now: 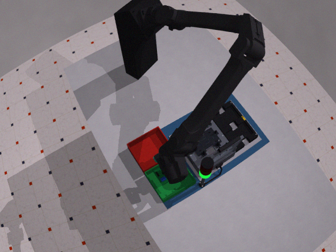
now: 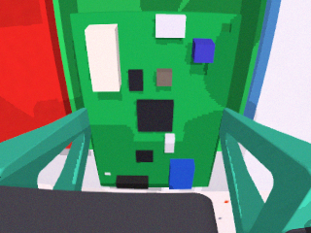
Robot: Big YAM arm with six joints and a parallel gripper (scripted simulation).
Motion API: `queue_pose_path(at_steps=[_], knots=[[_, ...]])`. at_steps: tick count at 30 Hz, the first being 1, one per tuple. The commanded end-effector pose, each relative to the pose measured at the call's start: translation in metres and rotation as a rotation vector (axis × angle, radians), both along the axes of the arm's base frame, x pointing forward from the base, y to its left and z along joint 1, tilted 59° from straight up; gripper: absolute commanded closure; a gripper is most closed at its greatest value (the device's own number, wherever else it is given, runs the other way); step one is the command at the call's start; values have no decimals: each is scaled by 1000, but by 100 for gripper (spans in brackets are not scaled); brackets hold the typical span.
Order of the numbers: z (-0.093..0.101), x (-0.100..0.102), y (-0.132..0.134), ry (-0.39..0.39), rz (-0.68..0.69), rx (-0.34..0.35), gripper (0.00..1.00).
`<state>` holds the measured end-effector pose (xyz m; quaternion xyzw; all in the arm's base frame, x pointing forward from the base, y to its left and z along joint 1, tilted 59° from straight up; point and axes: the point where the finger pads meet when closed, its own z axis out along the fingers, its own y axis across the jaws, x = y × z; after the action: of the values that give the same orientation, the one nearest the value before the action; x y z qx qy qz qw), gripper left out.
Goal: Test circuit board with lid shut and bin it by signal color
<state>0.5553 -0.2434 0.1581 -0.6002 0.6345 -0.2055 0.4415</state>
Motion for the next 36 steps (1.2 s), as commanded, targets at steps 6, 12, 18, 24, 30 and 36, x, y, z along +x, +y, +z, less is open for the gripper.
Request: queue_pose_path(at_steps=[6, 12, 18, 24, 30, 36], knots=[[27, -9, -28, -37, -37, -29, 28], [27, -9, -28, -37, -37, -29, 28], [27, -9, -28, -37, -37, -29, 28], [27, -9, -28, -37, -37, -29, 28], [27, -9, -28, -37, -37, -29, 28], [23, -7, -28, -34, -39, -25, 28]])
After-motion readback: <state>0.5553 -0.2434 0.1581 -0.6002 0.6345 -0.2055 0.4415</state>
